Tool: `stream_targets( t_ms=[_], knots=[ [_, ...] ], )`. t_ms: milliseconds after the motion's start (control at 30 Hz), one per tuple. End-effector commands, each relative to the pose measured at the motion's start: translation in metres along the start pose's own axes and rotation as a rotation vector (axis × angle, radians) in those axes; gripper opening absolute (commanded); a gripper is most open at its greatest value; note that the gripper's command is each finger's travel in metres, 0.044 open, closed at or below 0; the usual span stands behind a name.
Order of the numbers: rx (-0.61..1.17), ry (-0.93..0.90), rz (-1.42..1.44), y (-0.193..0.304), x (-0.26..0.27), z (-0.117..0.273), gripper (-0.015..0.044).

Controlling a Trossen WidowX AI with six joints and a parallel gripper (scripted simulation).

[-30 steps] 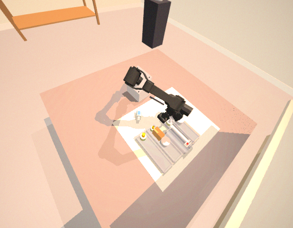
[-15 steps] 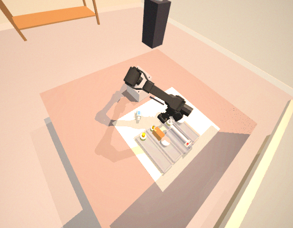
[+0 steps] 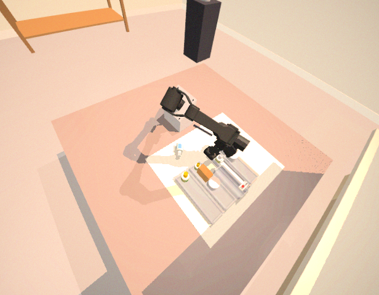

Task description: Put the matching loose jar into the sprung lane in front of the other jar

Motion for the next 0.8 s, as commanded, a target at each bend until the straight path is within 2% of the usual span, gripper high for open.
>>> stream_targets(
  t_ms=[0,767],
  knots=[
    [-0.023,0.0,-0.023,-0.0071,-0.001,-0.0008,0.0],
    [-0.023,0.0,-0.023,-0.0068,-0.0012,-0.0071,0.0]
  ],
)
Point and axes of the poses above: the point midway between the two fingers, 35 mm back from their tips, its own z axis back along the fingers, its own x axis across the jaws, y = z × x, the point moved 6 cm from there along z, back along the fingers, and after that the axes turned 12 degrees about -z, right-handed, at the moved point
